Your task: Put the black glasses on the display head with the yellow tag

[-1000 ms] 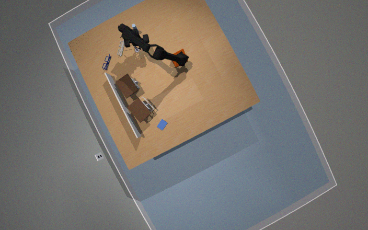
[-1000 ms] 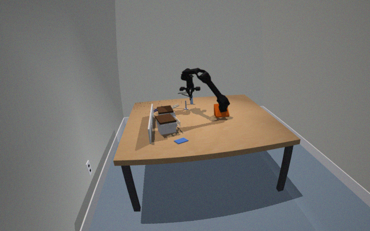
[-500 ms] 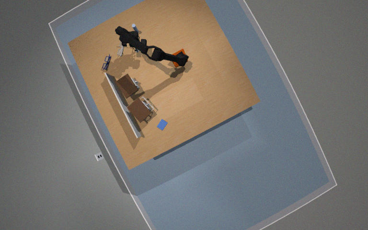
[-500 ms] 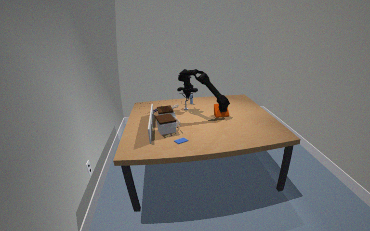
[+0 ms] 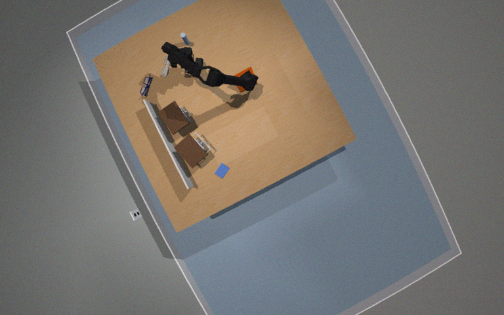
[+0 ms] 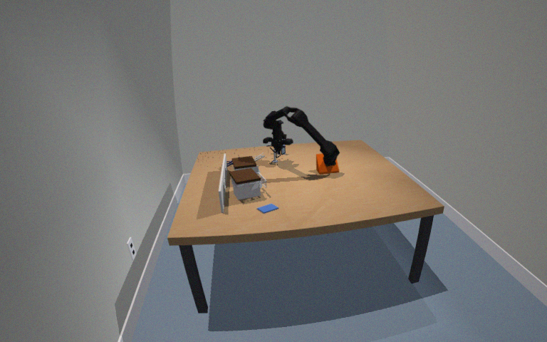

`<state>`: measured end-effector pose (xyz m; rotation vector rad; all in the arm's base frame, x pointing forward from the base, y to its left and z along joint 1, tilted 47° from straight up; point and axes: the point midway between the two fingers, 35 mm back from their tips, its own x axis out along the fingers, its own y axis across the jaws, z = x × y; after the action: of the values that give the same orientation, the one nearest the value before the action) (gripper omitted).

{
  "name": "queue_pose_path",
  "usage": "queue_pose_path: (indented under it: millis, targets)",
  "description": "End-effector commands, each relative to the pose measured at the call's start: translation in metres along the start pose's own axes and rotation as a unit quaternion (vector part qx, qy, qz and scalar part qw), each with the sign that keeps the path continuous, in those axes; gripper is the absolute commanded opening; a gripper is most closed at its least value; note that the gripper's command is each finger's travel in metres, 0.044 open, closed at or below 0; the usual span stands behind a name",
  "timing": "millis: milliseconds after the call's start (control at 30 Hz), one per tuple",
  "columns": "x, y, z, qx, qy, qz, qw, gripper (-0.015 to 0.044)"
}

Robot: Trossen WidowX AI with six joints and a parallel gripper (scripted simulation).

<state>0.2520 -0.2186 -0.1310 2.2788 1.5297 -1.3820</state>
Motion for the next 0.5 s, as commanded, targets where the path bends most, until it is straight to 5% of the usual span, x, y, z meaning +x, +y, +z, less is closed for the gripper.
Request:
queue_pose_path:
  millis: [0,467]
  targets:
    - [0.0014,0.0005,0.0007,0.003,0.002,0.004,1.000,0.0000]
    - [0.0015,-0.0076,0.0079,0.003,0.002,0.004,1.000,0.0000]
